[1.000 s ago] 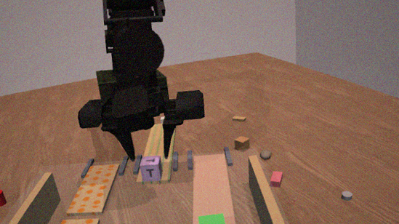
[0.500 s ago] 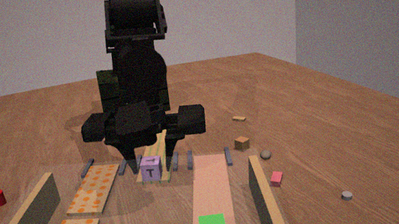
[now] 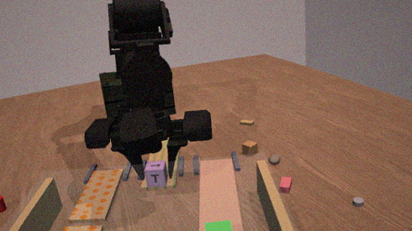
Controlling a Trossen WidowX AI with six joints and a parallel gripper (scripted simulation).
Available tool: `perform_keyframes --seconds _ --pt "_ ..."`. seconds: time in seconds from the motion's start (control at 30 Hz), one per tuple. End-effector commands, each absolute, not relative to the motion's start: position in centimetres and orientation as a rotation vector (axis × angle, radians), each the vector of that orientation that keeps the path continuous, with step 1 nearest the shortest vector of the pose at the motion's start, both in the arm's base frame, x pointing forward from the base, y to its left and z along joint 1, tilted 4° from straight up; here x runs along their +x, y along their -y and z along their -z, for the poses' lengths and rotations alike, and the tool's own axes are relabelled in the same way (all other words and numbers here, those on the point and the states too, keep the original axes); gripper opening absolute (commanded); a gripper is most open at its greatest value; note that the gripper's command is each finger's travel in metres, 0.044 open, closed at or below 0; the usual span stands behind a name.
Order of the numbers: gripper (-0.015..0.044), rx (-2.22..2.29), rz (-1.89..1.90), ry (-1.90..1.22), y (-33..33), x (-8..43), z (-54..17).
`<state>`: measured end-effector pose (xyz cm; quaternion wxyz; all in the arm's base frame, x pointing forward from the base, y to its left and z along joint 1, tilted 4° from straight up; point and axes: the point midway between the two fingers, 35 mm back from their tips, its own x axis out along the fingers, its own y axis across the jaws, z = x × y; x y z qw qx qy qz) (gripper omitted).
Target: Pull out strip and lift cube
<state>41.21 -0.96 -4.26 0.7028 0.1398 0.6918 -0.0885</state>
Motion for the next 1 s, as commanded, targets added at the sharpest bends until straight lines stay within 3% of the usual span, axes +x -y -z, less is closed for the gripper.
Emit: perform_keyframes --seconds 0.0,0.2,0.33,0.97 --pt "0.0138 0.311 0.197 -1.539 1.0 41.2 4.3" --pt "0.0098 0.311 0.197 -1.539 1.0 41.2 4.3" --pt "0.0 0.312 0.197 -1.54 1.0 41.0 4.1" --pt "0.0 0.314 0.199 -1.549 1.1 35.1 0.2"
